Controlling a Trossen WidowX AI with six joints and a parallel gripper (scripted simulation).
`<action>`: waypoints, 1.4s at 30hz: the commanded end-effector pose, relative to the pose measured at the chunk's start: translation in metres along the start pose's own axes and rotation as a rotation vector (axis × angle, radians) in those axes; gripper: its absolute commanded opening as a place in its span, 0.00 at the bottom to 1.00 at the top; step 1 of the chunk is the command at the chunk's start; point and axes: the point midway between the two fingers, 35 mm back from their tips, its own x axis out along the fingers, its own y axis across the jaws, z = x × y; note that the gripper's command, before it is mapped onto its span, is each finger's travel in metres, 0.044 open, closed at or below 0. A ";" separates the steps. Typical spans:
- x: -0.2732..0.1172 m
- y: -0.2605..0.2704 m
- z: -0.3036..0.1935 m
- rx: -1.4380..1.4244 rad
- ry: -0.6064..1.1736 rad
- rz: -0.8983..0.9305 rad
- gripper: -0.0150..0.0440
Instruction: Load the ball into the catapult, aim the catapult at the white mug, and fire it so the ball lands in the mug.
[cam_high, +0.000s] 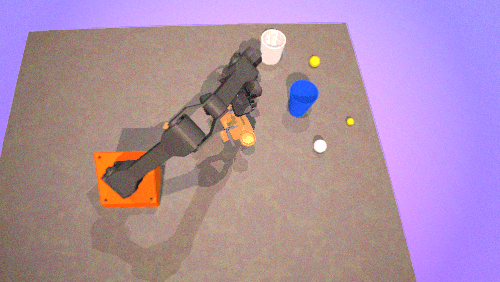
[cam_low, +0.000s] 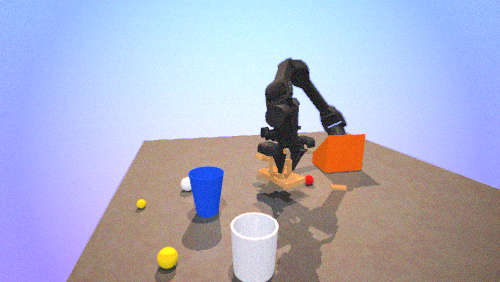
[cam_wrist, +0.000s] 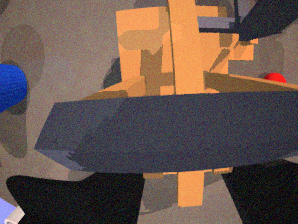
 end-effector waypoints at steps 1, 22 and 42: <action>0.006 0.011 -0.040 0.110 -0.004 0.000 0.25; 0.023 0.017 -0.041 0.114 -0.004 0.001 0.25; 0.056 0.017 -0.040 0.115 -0.005 0.001 0.25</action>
